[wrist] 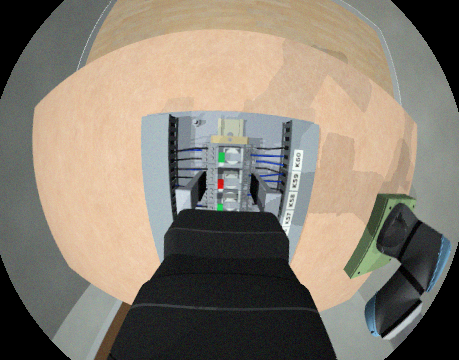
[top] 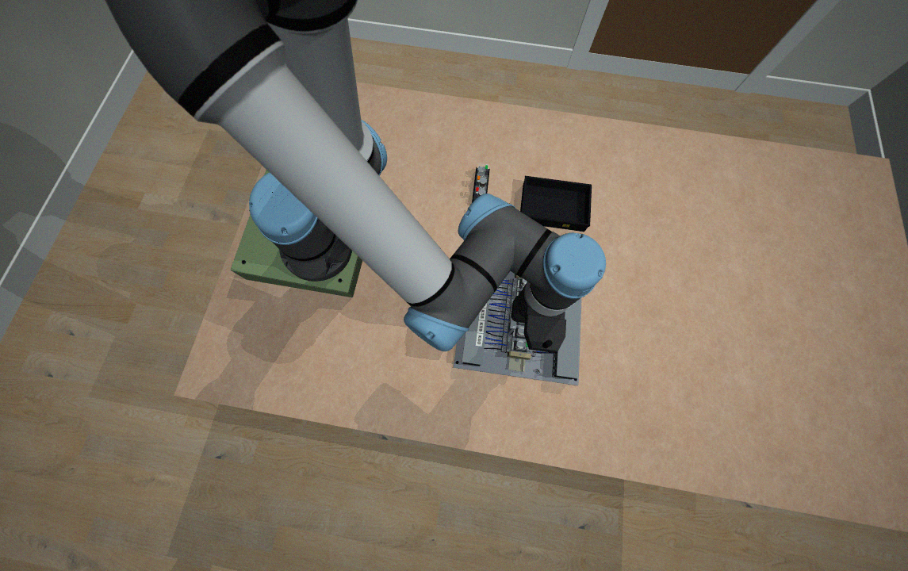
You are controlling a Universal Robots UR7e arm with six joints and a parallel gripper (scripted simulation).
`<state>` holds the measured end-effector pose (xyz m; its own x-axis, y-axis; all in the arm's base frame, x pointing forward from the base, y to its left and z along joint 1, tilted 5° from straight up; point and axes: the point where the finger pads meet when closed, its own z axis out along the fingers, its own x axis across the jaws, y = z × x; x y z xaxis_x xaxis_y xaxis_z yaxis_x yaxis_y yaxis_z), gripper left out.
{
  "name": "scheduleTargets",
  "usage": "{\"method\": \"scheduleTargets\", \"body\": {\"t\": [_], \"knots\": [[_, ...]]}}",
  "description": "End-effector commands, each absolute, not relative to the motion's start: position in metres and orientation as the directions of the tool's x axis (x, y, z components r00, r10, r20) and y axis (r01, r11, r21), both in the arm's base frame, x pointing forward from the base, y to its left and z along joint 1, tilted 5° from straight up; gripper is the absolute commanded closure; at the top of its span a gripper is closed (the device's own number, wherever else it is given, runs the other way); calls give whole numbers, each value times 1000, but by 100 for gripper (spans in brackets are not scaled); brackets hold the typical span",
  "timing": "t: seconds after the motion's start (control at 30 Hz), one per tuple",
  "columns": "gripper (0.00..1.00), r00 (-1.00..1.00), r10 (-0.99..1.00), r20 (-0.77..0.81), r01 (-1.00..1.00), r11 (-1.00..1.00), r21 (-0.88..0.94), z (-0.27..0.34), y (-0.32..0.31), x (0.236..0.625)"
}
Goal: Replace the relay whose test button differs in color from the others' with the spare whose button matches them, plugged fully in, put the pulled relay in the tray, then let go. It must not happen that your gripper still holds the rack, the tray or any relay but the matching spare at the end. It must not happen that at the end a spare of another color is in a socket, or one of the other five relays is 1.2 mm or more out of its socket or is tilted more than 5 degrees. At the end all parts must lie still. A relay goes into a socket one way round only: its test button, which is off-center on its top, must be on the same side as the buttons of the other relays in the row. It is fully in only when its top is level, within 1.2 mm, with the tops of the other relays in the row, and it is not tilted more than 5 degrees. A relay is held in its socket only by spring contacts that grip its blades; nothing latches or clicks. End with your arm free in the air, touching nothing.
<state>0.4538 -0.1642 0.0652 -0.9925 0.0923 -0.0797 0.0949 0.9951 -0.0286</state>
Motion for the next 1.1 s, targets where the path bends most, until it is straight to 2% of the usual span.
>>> {"method": "scheduleTargets", "body": {"t": [0.0, 1.07], "knots": [[0, -992, 92, -81, 95, 995, -29, 64, -164, 454], [0, -992, 92, -81, 95, 995, -29, 46, -165, 456]]}}
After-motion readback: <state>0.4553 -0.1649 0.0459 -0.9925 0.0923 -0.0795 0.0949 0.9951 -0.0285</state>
